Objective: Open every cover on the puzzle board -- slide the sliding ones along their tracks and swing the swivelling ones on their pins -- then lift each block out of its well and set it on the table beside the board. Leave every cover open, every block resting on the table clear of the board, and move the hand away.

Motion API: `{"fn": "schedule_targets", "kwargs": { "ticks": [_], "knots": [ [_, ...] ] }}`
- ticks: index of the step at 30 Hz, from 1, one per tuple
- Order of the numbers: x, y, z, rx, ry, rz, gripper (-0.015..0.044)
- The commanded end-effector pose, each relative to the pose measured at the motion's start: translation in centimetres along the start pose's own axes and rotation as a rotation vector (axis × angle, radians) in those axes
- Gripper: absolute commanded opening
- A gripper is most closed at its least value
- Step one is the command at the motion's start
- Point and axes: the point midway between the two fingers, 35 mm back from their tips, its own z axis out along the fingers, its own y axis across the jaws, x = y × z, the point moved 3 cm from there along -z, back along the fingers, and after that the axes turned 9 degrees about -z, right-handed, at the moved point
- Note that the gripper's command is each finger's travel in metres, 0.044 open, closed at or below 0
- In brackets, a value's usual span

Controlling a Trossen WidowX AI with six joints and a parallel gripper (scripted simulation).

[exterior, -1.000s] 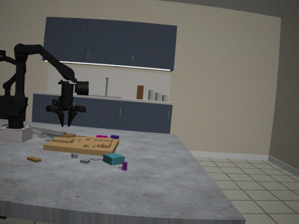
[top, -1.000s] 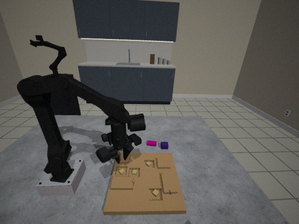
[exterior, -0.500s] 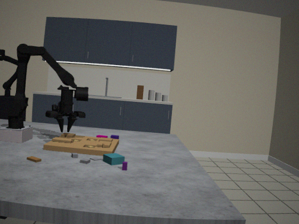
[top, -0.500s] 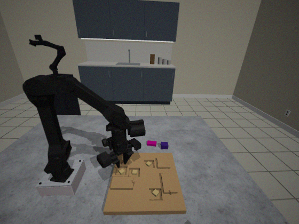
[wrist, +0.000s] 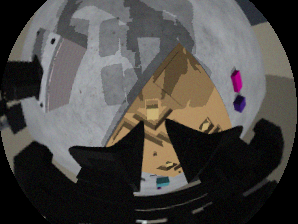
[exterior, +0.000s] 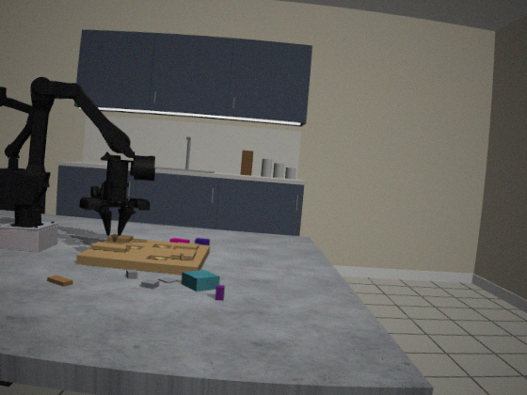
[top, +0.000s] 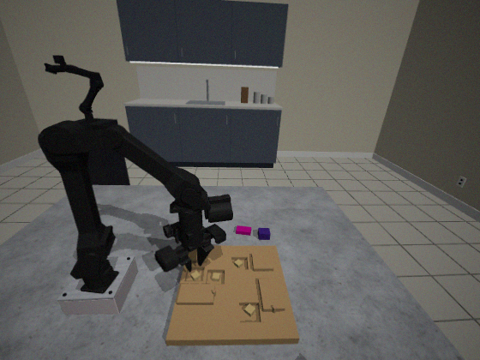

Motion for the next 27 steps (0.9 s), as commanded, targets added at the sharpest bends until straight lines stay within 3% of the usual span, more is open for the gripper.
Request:
{"fn": "schedule_targets", "kwargs": {
  "ticks": [1, 27],
  "knots": [
    [0.0, -0.1, 0.0, 0.004, -0.004, 0.000, 0.0144],
    [0.0, -0.2, 1.2, 0.004, -0.004, 0.000, 0.0144]
  ]
}}
